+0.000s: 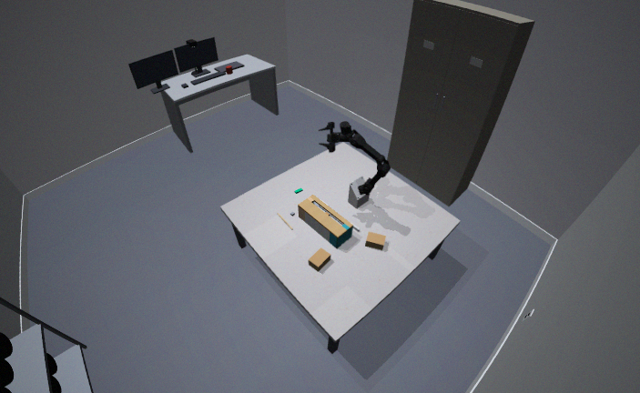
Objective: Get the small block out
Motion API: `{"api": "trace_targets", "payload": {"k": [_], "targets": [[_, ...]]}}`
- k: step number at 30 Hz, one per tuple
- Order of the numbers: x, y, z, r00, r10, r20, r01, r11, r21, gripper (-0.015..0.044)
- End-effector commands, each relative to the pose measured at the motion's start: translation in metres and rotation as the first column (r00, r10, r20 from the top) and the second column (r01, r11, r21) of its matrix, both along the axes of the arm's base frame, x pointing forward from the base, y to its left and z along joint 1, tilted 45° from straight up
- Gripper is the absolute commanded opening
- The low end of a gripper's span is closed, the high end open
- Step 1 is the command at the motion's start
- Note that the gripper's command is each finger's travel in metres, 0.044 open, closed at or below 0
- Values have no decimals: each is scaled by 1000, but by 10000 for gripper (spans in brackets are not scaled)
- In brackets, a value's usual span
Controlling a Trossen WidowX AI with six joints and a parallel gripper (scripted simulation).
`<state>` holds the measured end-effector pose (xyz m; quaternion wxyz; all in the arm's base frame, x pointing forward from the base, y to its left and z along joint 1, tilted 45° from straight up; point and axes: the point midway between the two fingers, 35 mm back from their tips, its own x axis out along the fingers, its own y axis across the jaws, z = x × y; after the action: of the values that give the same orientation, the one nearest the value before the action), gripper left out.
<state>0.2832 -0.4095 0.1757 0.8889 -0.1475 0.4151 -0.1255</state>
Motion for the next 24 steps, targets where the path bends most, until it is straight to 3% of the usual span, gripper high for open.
{"api": "trace_targets", "payload": {"k": [1,5,8,13,18,24], "targets": [[25,40,-43,1000,-17,-21,22,961,277,400],[44,90,-82,994,-50,-99,96,834,543,400],[54,134,-109,975,-67,-210,200,674,711,400],[59,210,-143,884,-47,-465,449,355,820,400],[51,285,-163,659,52,-750,749,48,661,400],[34,364,-170,185,224,-957,975,-164,150,400]]}}
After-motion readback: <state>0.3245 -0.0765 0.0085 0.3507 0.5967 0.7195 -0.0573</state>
